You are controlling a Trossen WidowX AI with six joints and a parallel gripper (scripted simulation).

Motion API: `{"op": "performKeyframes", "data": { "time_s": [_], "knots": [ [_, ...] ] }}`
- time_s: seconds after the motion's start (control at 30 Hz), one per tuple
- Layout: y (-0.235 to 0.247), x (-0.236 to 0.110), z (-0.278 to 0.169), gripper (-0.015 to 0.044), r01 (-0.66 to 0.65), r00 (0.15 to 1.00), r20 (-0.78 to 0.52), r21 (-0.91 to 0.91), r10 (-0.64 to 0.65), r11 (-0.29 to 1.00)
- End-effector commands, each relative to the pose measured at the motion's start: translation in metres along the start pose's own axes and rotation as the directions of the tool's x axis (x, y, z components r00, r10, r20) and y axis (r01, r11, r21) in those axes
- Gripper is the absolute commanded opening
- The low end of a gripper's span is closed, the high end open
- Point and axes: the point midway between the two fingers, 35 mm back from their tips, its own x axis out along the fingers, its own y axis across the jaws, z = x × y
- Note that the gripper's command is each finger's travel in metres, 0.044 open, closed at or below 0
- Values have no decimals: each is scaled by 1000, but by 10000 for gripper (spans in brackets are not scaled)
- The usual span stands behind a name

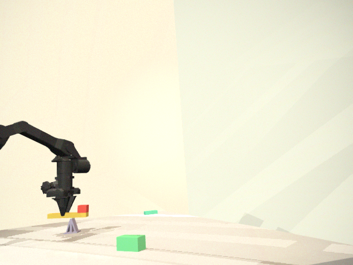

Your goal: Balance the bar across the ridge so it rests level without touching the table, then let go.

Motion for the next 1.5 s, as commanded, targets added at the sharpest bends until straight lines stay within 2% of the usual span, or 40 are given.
{"op": "performKeyframes", "data": {
  "time_s": [0.0, 1.47],
  "knots": [
    [0, -1, 0, 0, 5, 1000, -1, -3, -5, 1000],
    [0, 3, 1, 0, 5, 1000, -1, -3, -5, 1000]
  ]
}}
